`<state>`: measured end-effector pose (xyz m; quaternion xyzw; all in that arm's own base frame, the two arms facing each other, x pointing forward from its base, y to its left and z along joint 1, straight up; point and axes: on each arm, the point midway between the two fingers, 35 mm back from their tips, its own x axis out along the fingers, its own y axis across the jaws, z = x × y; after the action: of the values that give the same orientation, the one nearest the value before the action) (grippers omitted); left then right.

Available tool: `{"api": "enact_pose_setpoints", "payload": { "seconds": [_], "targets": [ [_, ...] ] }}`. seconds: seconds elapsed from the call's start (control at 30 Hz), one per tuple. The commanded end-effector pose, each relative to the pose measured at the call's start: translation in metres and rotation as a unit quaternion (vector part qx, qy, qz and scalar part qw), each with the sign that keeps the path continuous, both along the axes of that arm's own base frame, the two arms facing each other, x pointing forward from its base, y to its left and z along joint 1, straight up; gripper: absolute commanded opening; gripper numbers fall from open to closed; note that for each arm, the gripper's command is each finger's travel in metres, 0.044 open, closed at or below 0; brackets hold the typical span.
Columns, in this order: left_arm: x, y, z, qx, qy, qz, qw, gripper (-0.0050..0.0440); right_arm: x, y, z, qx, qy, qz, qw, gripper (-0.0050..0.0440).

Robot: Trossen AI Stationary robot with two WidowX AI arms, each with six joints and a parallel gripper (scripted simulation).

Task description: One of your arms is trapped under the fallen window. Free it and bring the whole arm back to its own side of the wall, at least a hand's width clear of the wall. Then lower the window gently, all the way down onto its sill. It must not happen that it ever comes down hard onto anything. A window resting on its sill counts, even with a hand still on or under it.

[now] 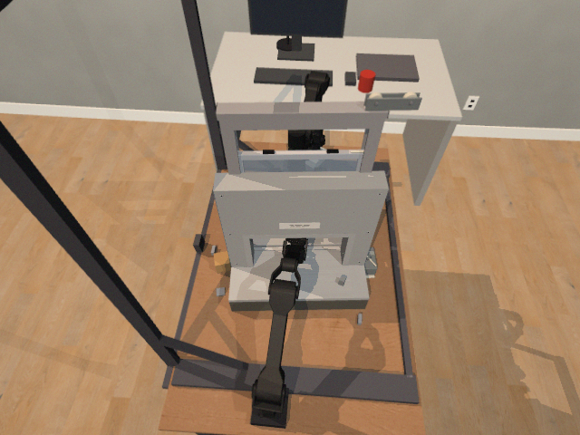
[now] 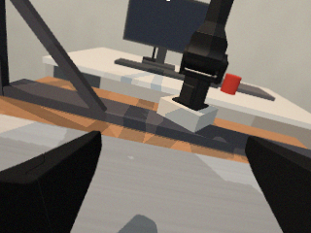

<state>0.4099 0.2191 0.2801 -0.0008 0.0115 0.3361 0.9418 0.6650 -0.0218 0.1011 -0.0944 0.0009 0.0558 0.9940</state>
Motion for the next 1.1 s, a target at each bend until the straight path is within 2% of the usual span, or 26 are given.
{"api": "enact_pose_setpoints", "payload": {
  "seconds": [0.0, 0.23, 0.33, 0.37, 0.57, 1.07],
  "targets": [
    [-0.004, -0.001, 0.042, 0.017, -0.039, -0.001, 0.999, 0.04, 0.001, 0.0, 0.035, -0.011, -0.029, 0.0, 1.0, 0.04],
    [-0.005, -0.002, 0.065, 0.025, -0.053, -0.002, 0.998, 0.04, 0.001, 0.0, 0.035, -0.011, -0.029, 0.0, 1.0, 0.04],
    [-0.005, -0.002, 0.059, 0.024, -0.049, -0.002, 0.998, 0.04, 0.001, 0.0, 0.035, -0.011, -0.029, 0.0, 1.0, 0.04],
    [-0.005, -0.002, 0.071, 0.027, -0.056, -0.001, 0.998, 0.04, 0.001, 0.0, 0.035, -0.011, -0.029, 0.0, 1.0, 0.04],
    [-0.006, -0.002, 0.097, 0.038, -0.077, -0.002, 0.996, 0.04, 0.001, 0.0, 0.036, -0.01, -0.03, 0.0, 1.0, 0.04],
    [-0.006, -0.002, 0.112, 0.05, -0.096, -0.003, 0.994, 0.04, 0.001, 0.0, 0.036, -0.01, -0.03, 0.0, 1.0, 0.04]
  ]
}}
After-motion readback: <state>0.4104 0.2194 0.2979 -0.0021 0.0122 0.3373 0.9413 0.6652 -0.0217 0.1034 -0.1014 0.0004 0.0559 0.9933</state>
